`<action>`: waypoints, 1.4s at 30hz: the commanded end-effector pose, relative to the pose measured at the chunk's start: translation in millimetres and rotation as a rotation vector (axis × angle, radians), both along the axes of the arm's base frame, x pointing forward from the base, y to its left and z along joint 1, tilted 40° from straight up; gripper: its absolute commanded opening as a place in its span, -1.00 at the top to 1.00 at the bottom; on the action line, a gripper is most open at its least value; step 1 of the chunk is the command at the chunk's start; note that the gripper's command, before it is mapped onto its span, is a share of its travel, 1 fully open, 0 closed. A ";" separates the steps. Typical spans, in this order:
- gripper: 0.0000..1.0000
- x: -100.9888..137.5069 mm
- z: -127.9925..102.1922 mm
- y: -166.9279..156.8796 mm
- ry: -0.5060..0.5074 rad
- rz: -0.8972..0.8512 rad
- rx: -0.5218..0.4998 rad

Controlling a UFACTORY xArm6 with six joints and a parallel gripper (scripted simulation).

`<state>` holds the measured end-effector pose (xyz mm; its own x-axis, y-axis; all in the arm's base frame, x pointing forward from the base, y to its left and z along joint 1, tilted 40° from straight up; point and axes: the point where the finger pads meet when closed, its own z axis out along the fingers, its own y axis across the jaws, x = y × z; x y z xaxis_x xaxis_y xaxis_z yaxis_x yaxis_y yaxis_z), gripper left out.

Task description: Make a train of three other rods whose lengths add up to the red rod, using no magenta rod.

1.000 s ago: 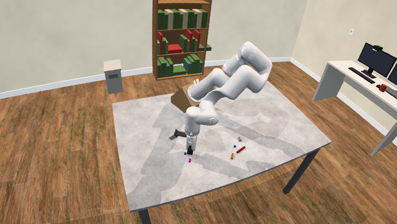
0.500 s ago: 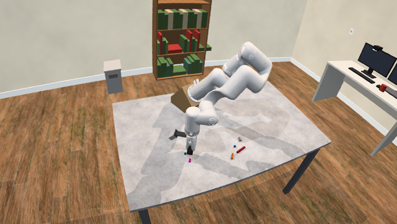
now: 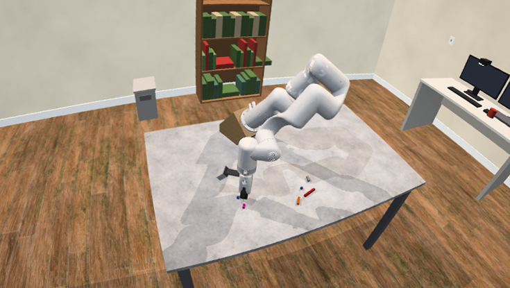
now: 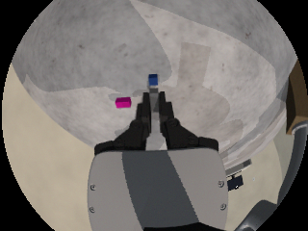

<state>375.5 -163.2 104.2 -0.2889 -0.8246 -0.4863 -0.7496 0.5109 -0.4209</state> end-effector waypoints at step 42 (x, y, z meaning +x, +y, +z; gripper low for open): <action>0.92 7.4 -8.2 2.1 -0.002 -0.001 -0.002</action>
